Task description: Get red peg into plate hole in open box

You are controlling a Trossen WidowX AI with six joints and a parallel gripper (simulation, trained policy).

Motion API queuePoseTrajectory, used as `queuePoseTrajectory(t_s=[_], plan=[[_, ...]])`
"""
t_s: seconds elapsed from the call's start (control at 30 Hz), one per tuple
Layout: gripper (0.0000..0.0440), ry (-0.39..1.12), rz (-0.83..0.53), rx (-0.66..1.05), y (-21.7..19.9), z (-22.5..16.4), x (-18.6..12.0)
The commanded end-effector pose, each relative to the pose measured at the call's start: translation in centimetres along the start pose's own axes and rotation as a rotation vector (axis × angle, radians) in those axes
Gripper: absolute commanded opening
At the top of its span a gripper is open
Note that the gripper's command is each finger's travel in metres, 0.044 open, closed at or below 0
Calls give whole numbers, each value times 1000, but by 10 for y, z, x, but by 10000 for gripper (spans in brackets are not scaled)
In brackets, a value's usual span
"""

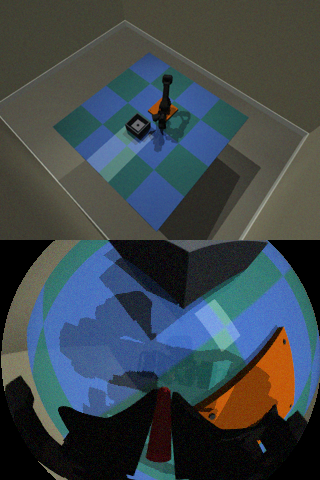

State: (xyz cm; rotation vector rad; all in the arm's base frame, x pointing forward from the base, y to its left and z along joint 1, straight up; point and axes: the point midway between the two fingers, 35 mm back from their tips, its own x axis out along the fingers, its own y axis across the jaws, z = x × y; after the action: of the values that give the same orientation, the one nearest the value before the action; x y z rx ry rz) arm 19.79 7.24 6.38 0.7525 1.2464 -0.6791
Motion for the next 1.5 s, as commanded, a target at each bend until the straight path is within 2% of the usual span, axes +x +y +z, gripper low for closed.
queuePoseTrajectory(t_s=[0.0,0.63,1.0,1.47], plan=[[0,-38,24,-22,5,11,-13],[0,-184,52,-29,19,84,-67],[0,-223,40,34,16,129,-68],[1,-248,29,114,9,177,-53]])
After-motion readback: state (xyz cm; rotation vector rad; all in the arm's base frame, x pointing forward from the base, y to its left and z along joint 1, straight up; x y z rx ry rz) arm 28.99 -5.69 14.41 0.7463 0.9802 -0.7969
